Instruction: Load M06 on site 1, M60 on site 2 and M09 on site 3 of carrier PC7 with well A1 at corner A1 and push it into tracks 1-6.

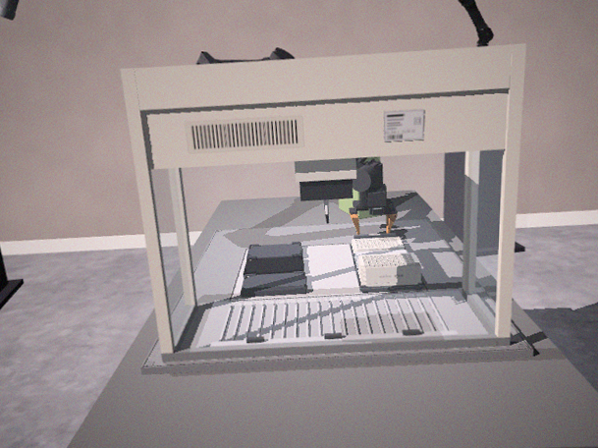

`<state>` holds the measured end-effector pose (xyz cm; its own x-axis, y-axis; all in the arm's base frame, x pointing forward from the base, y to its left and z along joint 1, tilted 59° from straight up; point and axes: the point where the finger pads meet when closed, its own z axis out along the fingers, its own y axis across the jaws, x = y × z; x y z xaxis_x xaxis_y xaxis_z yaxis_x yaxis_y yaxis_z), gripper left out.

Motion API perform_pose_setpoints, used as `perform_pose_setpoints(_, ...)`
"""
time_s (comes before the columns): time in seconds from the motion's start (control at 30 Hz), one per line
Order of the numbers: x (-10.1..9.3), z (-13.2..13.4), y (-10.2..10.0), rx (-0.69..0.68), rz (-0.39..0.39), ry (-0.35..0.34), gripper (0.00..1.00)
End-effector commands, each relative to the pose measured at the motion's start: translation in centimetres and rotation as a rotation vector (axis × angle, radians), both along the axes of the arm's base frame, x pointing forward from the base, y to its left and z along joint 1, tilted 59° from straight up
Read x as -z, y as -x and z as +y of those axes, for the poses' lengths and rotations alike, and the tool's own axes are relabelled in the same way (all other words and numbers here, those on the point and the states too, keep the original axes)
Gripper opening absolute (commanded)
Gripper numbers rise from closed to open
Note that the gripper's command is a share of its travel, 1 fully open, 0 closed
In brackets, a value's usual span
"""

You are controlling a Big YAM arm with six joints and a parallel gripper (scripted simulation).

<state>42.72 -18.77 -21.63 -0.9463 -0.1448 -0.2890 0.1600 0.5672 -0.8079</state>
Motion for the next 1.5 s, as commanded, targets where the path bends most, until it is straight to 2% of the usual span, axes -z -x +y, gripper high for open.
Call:
perform_pose_setpoints(0.0,-0.9,1.4,-1.6,-0.035,-0.015,0.003,0.80)
perform_pose_setpoints(1.47,-1.5,1.8,-3.1,-0.030,-0.025,0.000,0.80)
